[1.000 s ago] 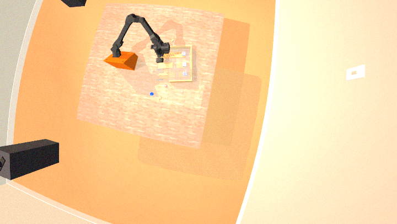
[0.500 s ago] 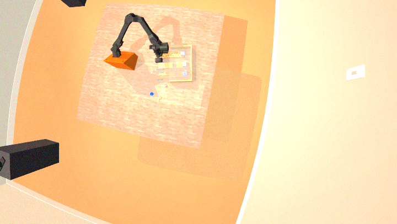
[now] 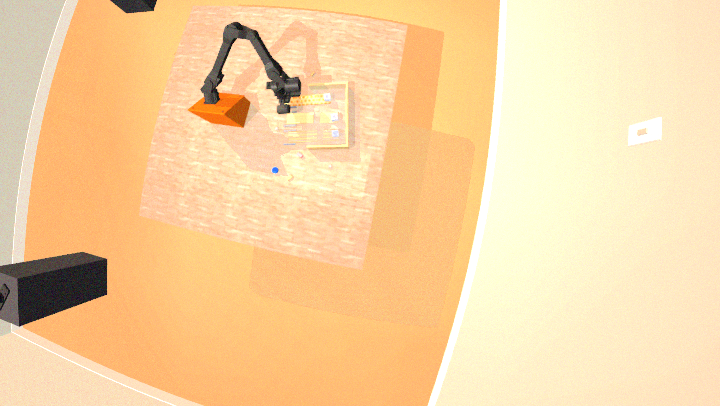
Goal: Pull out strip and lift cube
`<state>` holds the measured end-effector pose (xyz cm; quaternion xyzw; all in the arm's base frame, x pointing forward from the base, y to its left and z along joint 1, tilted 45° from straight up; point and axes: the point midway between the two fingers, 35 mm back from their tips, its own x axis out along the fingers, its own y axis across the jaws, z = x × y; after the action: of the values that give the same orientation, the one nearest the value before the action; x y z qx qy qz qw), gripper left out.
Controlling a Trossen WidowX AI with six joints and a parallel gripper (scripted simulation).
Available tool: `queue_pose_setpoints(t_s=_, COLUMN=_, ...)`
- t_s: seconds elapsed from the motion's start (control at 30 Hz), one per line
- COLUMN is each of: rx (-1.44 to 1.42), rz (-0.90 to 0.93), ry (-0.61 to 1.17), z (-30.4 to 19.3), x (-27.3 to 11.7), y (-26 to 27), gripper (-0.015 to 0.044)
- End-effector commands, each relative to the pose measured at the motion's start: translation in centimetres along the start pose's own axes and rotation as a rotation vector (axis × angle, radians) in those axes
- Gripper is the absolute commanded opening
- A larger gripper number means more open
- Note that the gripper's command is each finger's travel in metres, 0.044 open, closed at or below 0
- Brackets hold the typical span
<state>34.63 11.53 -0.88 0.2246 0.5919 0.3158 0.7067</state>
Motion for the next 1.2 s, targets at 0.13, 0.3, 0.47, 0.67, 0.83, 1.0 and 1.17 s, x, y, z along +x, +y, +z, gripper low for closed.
queue_pose_setpoints(t_s=0.13, rx=0.012, rz=-0.005, ry=0.015, z=-1.7, x=0.3, y=-0.1, gripper=0.0)
queue_pose_setpoints(t_s=0.3, rx=0.013, rz=-0.005, ry=0.015, z=-2.5, x=0.3, y=-0.1, gripper=0.0)
queue_pose_setpoints(t_s=0.47, rx=0.013, rz=-0.005, ry=0.016, z=-3.3, x=0.3, y=-0.1, gripper=0.0)
queue_pose_setpoints(t_s=0.67, rx=0.013, rz=-0.005, ry=0.016, z=-4.2, x=0.3, y=-0.1, gripper=0.0)
queue_pose_setpoints(t_s=0.83, rx=0.014, rz=-0.005, ry=0.016, z=-5.0, x=0.3, y=0.0, gripper=0.0)
queue_pose_setpoints(t_s=1.0, rx=0.014, rz=-0.005, ry=0.017, z=-5.8, x=0.3, y=0.0, gripper=0.0)
queue_pose_setpoints(t_s=1.17, rx=0.014, rz=-0.005, ry=0.017, z=-6.5, x=0.3, y=0.0, gripper=0.0)
